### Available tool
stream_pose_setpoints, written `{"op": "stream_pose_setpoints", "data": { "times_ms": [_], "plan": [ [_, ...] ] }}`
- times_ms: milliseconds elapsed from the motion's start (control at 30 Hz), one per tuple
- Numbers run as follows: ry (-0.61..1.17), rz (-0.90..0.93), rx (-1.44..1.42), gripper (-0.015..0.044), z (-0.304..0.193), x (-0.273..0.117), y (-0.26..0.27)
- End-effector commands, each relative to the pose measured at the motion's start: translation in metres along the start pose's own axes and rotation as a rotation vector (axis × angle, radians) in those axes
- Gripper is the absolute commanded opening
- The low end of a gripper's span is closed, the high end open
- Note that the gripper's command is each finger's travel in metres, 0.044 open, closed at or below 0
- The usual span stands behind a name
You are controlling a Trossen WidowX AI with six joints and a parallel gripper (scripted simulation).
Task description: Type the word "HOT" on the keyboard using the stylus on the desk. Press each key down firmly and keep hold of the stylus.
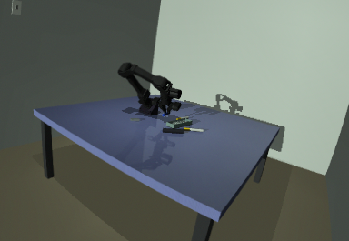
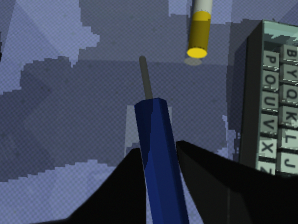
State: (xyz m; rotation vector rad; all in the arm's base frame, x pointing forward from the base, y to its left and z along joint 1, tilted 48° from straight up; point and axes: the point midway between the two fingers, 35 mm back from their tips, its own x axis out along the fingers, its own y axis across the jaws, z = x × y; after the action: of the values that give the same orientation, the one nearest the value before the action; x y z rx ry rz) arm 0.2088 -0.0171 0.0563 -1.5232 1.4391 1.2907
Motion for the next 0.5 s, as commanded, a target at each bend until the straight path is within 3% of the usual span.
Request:
{"op": "stream_pose_setpoints", "data": {
  "times_ms": [0,467],
  "plan": [
    [-0.001,0.0,0.007,0.0,0.0,0.0,0.0],
    [-0.09,-0.003,0.534,0.0,-0.007,-0.014,-0.015]
  ]
}}
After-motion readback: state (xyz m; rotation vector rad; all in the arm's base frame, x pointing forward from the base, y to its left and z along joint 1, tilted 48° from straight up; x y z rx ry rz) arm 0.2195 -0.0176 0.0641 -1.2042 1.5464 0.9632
